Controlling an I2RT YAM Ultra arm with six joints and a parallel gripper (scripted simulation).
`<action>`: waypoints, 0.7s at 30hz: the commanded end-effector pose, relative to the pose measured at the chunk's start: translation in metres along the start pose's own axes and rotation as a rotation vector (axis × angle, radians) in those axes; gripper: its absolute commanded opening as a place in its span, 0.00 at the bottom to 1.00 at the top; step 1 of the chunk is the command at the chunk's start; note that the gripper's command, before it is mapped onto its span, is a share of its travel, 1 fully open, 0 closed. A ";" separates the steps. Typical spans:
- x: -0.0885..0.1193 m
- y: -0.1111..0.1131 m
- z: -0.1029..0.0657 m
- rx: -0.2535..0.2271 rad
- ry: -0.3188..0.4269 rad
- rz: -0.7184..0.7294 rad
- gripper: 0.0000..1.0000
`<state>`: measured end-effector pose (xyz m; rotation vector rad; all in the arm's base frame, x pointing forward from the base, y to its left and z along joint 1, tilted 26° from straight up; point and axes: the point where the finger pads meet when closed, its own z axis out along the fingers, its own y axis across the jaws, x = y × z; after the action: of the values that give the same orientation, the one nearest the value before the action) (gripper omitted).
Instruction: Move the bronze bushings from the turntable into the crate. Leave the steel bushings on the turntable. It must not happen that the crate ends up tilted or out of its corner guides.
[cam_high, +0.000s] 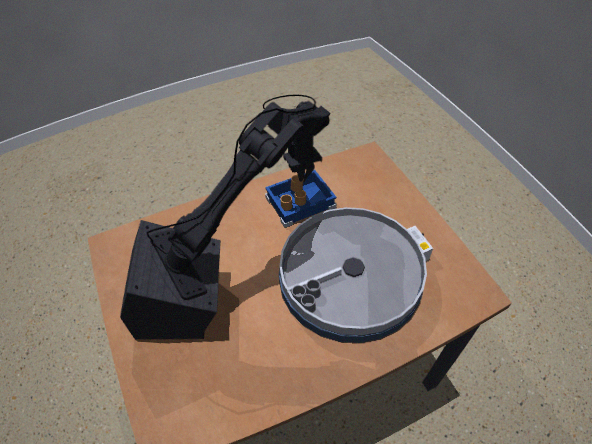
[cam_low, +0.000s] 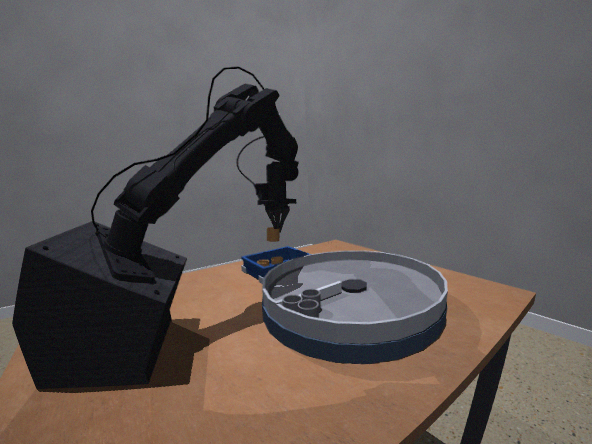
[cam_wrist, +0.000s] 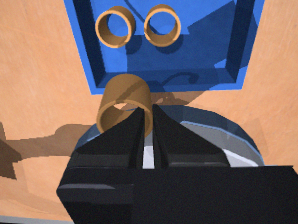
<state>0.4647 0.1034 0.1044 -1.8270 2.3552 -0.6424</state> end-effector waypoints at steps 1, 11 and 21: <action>-0.011 -0.008 -0.022 0.061 -0.059 -0.046 0.00; -0.012 -0.013 -0.027 0.072 -0.066 -0.043 0.00; -0.011 -0.013 -0.027 0.071 -0.065 -0.042 0.00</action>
<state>0.4704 0.1055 0.1103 -1.8559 2.2951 -0.6588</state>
